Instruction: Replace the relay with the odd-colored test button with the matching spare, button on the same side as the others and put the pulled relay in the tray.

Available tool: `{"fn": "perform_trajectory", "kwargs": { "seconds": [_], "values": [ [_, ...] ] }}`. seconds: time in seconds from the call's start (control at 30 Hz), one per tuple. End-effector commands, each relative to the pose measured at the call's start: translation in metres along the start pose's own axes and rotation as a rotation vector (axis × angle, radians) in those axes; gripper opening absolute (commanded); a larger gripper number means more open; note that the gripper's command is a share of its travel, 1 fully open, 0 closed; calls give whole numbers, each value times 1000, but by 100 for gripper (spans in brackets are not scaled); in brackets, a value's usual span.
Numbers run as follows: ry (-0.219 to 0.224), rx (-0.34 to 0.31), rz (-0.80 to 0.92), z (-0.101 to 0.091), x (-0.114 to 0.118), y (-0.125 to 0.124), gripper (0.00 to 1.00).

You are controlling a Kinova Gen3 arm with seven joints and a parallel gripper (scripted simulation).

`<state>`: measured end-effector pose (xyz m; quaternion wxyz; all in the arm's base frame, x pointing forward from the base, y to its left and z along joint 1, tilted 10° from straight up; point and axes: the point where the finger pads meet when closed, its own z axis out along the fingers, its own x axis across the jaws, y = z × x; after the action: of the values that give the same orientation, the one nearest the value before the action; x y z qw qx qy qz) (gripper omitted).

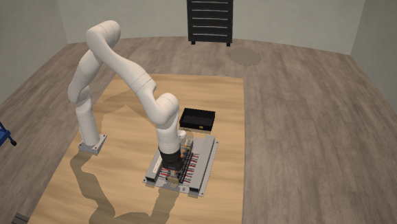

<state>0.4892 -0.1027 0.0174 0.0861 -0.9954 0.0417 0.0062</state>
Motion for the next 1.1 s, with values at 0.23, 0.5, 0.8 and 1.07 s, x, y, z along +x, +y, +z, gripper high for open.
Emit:
{"fn": "perform_trajectory", "kwargs": {
  "seconds": [0.23,0.5,0.8,1.07],
  "values": [
    [2,-1,0,-1,1,0,0],
    [2,-1,0,-4,1,0,0],
    [2,-1,0,-7,1,0,0],
    [1,0,0,-7,1,0,0]
  ]
}}
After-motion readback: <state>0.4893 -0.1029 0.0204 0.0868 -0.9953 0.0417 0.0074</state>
